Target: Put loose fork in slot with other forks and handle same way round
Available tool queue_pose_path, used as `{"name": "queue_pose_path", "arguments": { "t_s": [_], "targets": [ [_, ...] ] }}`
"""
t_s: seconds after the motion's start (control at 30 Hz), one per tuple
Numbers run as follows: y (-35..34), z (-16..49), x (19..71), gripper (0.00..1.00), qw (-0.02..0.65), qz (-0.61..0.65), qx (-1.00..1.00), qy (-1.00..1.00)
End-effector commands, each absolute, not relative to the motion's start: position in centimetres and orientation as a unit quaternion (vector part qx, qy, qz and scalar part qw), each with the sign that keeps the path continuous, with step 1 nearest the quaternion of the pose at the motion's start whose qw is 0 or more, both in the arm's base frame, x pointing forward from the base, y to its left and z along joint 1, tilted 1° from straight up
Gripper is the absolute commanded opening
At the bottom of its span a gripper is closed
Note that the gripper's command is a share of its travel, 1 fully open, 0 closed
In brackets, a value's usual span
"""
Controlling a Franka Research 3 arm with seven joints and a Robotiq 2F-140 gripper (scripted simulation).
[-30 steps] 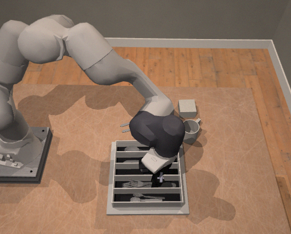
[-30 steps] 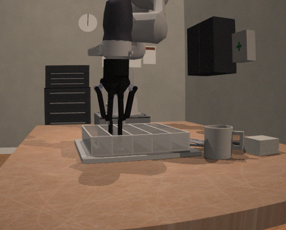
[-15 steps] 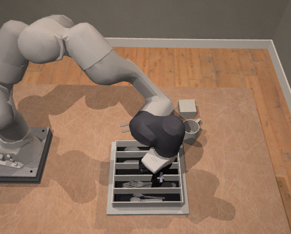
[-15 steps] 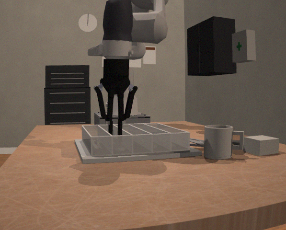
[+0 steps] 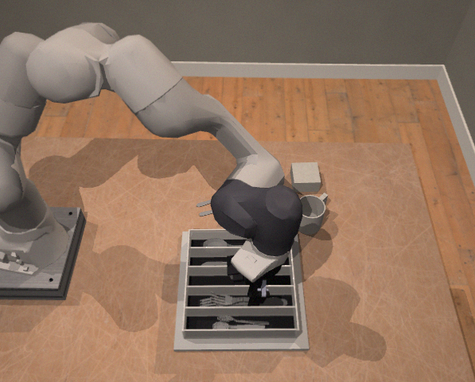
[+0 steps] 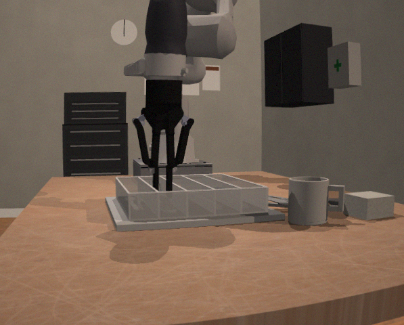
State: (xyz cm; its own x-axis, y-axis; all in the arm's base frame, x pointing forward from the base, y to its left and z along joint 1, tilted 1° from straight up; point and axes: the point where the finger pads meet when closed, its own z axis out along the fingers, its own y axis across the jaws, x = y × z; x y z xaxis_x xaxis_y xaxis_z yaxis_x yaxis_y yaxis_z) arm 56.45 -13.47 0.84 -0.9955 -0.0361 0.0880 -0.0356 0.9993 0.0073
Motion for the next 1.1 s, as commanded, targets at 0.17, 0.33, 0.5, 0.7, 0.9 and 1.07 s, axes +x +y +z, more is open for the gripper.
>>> {"name": "queue_pose_path", "arguments": {
  "t_s": [0.17,0.33,0.5,0.7,0.9,1.07],
  "targets": [
    [-13.4,3.4,56.3,0.23,0.046,-0.003,0.018,-0.999],
    [-13.5,4.7,56.3,0.23,0.046,-0.003,0.018,-0.999],
    [-13.5,7.0,56.3,0.23,0.046,-0.003,0.018,-0.999],
    [-13.5,9.5,56.2,0.23,0.046,-0.003,0.018,-0.999],
    [-13.5,10.7,56.2,0.23,0.046,-0.003,0.018,-0.999],
    [-13.5,11.5,56.2,0.23,0.046,-0.003,0.018,-0.999]
  ]
}}
